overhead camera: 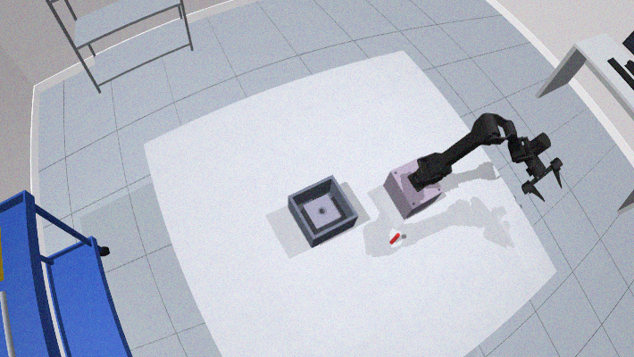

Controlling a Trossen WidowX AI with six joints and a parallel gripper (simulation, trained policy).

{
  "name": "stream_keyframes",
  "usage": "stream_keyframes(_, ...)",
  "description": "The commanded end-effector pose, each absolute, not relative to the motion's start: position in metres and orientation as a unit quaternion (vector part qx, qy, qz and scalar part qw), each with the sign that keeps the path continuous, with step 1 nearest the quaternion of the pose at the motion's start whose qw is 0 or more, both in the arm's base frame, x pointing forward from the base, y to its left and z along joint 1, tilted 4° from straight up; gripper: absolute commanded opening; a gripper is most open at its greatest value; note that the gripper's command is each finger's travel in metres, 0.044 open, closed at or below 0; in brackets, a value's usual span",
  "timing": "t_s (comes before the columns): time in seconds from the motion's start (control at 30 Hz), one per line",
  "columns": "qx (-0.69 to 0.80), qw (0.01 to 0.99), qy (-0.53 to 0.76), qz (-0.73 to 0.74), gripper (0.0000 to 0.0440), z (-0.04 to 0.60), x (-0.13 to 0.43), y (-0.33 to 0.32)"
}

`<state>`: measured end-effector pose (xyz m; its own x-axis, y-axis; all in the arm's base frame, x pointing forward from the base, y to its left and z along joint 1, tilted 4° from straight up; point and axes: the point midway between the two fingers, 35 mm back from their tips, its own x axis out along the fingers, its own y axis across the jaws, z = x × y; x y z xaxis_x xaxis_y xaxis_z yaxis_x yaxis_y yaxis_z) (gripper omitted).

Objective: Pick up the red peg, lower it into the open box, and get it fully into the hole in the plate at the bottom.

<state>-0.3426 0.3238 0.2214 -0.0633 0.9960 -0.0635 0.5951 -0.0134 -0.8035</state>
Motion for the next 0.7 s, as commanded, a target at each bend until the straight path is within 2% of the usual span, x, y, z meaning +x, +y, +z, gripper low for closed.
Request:
stream_keyframes(0.0,-0.619,0.296,-0.636,0.354,0.0413,0.224,-0.340,0.328)
stream_keyframes(0.1,-0.613,0.325,-0.615,0.374,0.0440,0.234,-0.328,0.345)
stream_keyframes(0.67,-0.577,0.497,-0.408,0.503,0.0440,0.258,-0.169,0.452)
